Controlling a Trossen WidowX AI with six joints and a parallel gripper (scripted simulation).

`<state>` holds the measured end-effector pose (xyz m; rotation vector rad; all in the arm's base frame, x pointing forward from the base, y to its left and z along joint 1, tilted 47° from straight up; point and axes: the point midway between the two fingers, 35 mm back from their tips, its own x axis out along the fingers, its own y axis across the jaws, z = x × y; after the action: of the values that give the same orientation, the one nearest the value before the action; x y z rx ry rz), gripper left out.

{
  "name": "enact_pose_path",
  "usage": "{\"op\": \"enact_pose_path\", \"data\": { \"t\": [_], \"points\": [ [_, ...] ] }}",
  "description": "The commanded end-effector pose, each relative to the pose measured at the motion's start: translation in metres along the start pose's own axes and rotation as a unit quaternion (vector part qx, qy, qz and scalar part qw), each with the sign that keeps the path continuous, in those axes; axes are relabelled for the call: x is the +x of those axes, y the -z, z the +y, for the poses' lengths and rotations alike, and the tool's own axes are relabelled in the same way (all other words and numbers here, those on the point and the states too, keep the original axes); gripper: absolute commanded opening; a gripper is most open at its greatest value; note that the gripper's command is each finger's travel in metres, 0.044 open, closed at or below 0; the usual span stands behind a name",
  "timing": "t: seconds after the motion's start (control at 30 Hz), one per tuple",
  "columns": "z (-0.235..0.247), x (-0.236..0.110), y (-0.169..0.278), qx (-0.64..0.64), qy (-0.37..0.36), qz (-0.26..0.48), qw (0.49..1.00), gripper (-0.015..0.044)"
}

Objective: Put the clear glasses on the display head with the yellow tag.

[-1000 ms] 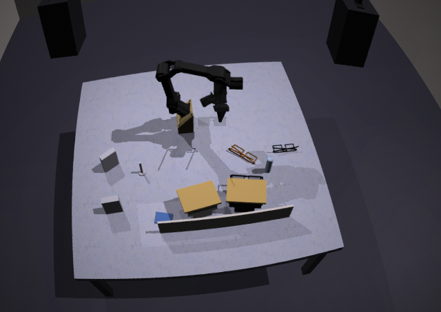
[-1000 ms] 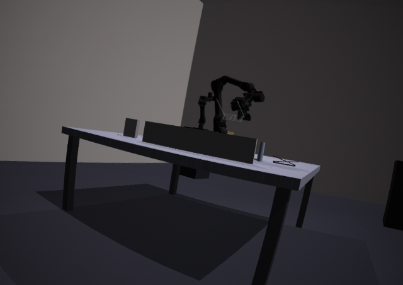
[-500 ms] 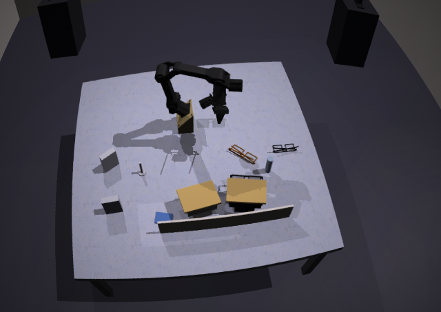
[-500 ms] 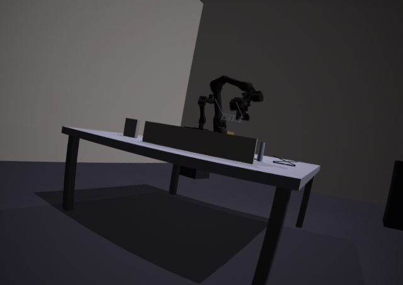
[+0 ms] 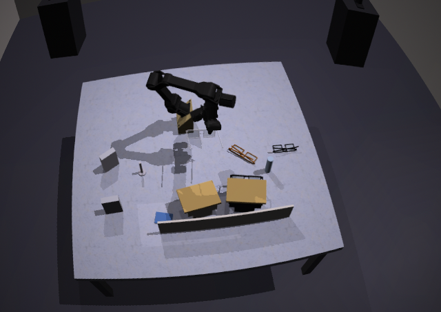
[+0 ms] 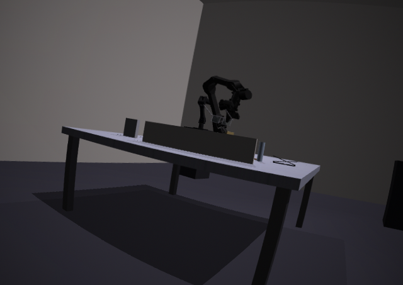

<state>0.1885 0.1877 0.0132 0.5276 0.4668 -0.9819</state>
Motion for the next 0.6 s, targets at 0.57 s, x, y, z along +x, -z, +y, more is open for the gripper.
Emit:
{"op": "enact_pose_path", "data": {
  "t": [0.57],
  "points": [
    [0.011,0.056,-0.073,-0.061,0.131,0.035,0.989,0.0000]
  ]
}}
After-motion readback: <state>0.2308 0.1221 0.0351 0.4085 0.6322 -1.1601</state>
